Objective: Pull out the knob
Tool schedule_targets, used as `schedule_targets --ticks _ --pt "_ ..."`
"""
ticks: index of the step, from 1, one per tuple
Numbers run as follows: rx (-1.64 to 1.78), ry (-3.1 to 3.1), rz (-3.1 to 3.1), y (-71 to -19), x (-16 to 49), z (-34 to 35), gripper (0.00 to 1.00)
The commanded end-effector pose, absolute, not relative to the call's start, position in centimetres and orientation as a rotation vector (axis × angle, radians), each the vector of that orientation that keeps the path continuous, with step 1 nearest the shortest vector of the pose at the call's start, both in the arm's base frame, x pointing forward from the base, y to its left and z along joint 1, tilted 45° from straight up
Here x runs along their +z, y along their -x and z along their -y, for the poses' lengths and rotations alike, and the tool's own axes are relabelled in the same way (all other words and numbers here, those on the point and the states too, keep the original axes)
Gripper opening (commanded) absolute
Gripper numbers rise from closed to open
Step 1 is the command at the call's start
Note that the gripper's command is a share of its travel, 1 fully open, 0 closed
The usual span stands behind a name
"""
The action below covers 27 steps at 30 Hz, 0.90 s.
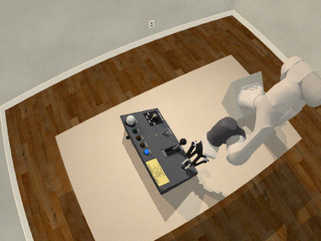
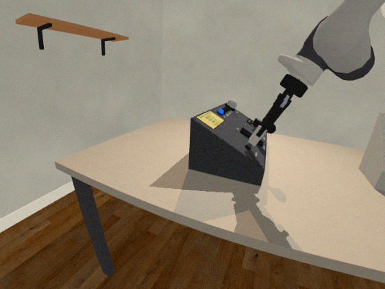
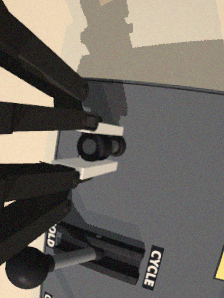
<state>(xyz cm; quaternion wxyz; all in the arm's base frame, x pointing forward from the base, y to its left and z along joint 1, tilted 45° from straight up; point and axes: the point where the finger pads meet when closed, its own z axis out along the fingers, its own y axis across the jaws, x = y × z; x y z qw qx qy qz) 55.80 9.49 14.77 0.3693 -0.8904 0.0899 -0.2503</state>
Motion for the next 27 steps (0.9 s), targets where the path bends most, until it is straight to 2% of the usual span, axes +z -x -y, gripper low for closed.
schedule_targets --ticks 1,6,7,27 --pt "-0.646 2.286 -0.232 -55.88 14.87 -9.37 0.0" --pt "-0.646 2.286 -0.232 -55.88 14.87 -9.37 0.0" --pt "-0.646 2.286 -0.232 -55.88 14.87 -9.37 0.44" --pt "-0.646 2.286 -0.232 -55.88 14.87 -9.37 0.44"
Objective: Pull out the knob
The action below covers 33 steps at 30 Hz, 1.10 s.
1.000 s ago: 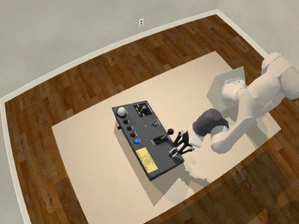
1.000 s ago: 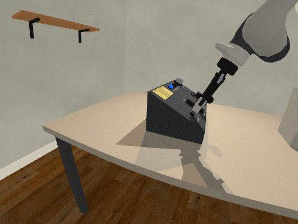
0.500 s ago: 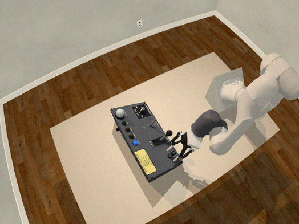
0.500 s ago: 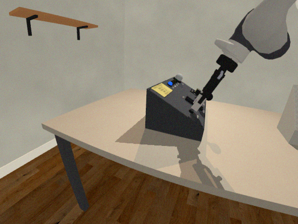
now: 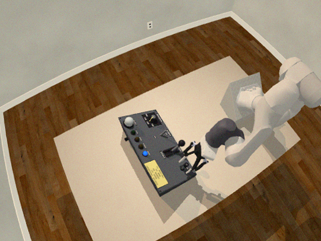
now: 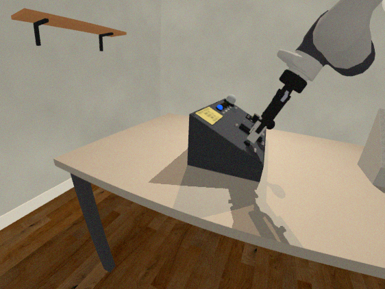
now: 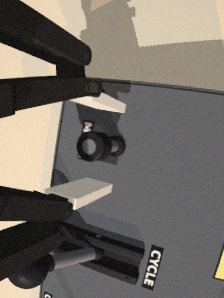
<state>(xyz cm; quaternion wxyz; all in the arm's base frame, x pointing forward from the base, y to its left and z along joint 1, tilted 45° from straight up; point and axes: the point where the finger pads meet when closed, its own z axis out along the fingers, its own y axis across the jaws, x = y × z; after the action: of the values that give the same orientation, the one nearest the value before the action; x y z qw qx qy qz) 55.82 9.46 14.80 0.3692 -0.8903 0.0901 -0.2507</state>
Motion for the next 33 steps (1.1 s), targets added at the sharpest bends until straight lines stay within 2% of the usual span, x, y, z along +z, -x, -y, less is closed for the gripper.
schedule_targets --ticks 1,33 --pt "-0.646 2.286 -0.232 -55.9 14.9 -9.4 0.44" --pt "-0.646 2.286 -0.232 -50.2 21.5 -2.6 0.44"
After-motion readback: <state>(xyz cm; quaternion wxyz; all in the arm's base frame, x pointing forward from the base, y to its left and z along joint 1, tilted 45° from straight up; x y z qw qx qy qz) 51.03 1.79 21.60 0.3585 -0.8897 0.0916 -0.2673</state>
